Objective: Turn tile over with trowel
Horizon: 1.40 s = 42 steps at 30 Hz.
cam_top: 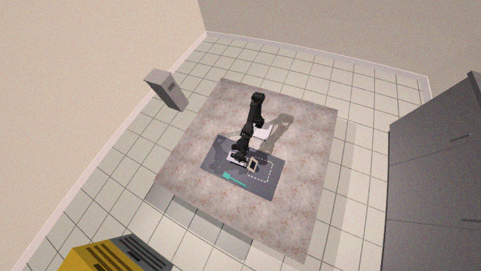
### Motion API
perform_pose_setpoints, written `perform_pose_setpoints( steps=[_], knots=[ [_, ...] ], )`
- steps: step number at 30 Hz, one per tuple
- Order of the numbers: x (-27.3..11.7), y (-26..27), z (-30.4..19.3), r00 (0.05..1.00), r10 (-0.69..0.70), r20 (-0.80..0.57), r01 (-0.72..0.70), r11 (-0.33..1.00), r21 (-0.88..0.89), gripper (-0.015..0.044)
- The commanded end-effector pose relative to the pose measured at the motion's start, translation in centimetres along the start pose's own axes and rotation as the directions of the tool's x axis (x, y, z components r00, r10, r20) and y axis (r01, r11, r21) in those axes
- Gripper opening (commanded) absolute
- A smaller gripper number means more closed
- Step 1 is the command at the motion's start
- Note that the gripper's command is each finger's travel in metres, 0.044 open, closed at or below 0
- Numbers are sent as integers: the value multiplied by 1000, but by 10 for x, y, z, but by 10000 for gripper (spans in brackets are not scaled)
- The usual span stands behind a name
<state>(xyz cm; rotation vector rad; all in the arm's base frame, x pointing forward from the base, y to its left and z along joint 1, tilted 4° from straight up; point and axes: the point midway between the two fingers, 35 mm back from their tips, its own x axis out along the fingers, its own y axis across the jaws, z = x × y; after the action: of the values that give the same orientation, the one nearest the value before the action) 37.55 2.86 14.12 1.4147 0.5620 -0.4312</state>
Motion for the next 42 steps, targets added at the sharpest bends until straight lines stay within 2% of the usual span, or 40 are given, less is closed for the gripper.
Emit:
perform_pose_setpoints(
  steps=[1, 13, 23, 36, 42],
  knots=[
    [-4, 8, -10, 1000, 20, -3, -20, 1000, 5, 0],
    [-1, 5, -37, 1000, 20, -5, -20, 1000, 7, 0],
    [-1, 4, -40, 1000, 20, -5, -20, 1000, 7, 0],
    [-19, 26, 19, 1000, 20, -1, -20, 1000, 3, 0],
    [-21, 27, 22, 1000, 20, -1, -20, 1000, 2, 0]
  ],
)
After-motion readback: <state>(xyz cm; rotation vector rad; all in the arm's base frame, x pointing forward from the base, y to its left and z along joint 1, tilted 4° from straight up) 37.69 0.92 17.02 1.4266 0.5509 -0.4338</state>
